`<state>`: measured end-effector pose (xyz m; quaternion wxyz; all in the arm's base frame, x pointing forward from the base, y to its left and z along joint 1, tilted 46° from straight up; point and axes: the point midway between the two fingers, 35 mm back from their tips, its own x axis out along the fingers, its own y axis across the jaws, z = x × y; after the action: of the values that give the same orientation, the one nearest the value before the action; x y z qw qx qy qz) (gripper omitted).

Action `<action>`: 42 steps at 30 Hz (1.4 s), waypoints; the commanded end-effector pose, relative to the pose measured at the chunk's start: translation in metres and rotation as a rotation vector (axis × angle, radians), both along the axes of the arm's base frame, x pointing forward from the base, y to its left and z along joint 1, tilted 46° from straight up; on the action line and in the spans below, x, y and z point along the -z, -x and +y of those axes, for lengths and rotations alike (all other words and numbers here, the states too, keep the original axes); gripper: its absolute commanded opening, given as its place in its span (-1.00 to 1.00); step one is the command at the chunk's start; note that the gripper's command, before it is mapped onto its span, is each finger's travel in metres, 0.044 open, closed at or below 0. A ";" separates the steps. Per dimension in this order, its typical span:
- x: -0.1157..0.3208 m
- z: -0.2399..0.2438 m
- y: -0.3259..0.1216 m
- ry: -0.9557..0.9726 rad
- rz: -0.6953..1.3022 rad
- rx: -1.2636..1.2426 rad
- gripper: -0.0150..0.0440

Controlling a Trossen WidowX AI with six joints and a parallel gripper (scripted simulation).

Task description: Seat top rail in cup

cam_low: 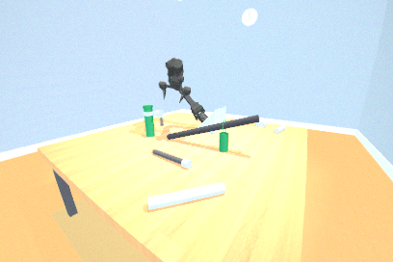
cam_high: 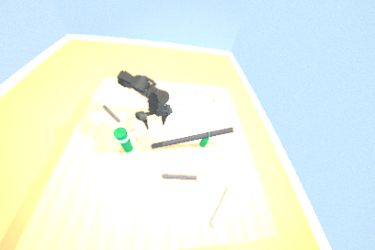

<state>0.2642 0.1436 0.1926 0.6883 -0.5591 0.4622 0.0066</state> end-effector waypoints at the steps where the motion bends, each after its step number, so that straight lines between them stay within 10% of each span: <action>1: -0.031 -0.049 0.003 0.295 0.335 -0.400 1.00; 18: -0.064 -0.101 0.020 0.658 0.637 -0.883 1.00; 42: -0.051 -0.115 0.018 0.665 0.642 -0.892 1.00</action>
<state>0.2463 0.0379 0.2536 0.2409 -0.8524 0.3439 0.3116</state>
